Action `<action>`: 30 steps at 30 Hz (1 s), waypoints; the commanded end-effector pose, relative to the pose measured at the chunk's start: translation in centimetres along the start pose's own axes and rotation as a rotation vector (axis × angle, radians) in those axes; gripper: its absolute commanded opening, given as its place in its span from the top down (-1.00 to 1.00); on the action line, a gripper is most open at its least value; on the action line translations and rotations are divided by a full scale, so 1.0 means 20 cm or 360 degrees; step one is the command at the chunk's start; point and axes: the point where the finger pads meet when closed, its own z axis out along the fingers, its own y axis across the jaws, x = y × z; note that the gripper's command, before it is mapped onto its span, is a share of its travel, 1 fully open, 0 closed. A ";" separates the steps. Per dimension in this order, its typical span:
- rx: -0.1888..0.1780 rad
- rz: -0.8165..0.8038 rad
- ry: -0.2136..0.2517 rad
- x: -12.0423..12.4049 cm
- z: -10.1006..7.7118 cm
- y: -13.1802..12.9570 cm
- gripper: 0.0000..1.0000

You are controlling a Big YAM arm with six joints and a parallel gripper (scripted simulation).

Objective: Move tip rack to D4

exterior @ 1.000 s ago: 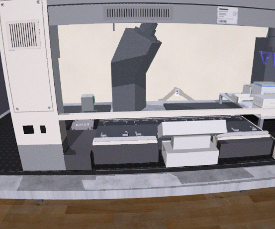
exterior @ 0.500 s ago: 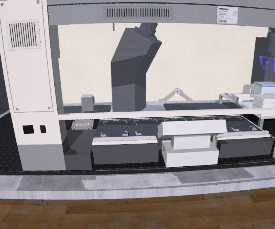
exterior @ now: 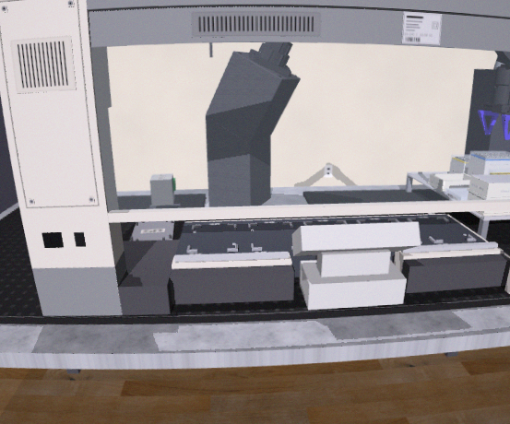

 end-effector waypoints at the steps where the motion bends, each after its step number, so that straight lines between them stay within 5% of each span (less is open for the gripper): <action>1: 0.0024 0.0035 -0.0153 -0.18 -0.14 -0.10 -1.00; 5: 0.0015 0.0020 -0.0083 -0.10 -0.01 -0.07 -1.00; 11: 0.0018 0.0025 -0.0106 -0.13 0.02 -0.08 -1.00; 14: 0.0026 0.0035 -0.0158 -0.19 -0.06 -0.11 -1.00; 16: 0.0019 0.0027 -0.0112 -0.15 0.06 -0.08 -1.00; 19: 0.0019 0.0026 -0.0112 -0.15 0.07 -0.08 -1.00; 21: 0.0010 0.0015 -0.0045 -0.04 0.14 -0.06 -1.00; 30: 0.0024 0.0031 -0.0137 -0.17 0.11 -0.10 -1.00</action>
